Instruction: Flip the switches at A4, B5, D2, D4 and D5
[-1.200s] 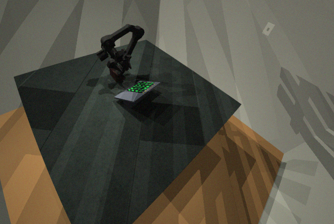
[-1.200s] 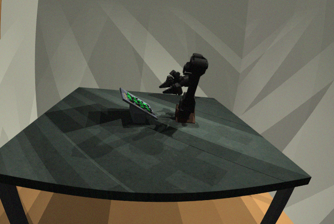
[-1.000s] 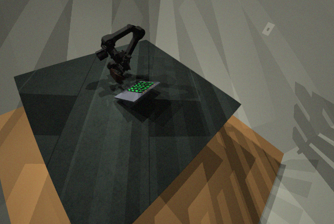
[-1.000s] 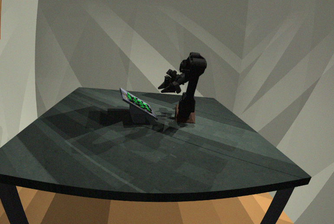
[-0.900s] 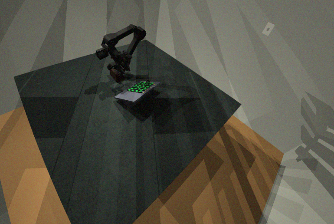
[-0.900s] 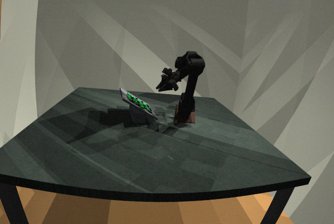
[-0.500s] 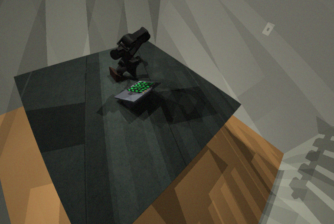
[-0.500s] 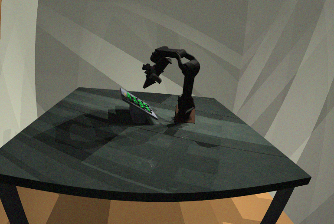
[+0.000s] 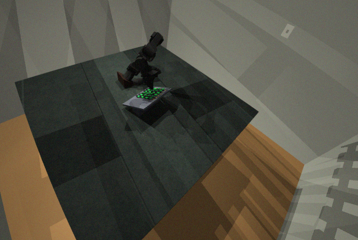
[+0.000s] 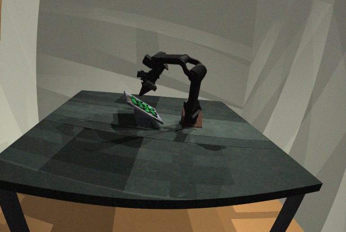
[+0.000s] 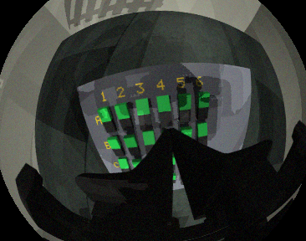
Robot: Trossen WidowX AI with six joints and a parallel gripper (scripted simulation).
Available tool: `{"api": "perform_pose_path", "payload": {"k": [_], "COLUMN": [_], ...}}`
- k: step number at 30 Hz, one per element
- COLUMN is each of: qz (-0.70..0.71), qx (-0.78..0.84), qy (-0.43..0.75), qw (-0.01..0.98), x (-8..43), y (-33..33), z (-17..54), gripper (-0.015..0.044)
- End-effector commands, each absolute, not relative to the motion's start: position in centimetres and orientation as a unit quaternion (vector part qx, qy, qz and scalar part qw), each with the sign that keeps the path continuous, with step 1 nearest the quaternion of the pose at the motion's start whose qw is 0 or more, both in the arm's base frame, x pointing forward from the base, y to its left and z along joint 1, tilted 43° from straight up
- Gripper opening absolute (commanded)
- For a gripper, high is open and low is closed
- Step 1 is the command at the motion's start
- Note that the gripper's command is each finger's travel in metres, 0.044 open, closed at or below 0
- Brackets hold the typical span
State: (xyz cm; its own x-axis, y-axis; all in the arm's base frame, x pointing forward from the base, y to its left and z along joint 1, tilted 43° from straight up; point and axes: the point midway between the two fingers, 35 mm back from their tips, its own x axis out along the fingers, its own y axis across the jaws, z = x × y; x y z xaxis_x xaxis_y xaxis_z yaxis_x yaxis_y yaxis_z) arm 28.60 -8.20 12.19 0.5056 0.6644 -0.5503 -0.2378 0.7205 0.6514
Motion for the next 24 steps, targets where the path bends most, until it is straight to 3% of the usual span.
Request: {"api": "perform_pose_path", "payload": {"k": [1, 24], "qz": [0.269, 0.27], "qx": [0.262, 0.262], "qy": [0.413, 0.412], "qw": [0.83, 0.83], "x": [28.7, 29.9], "y": [-8.0, -6.4], "z": [12.0, 10.7], "gripper": [0.0, 0.0]}}
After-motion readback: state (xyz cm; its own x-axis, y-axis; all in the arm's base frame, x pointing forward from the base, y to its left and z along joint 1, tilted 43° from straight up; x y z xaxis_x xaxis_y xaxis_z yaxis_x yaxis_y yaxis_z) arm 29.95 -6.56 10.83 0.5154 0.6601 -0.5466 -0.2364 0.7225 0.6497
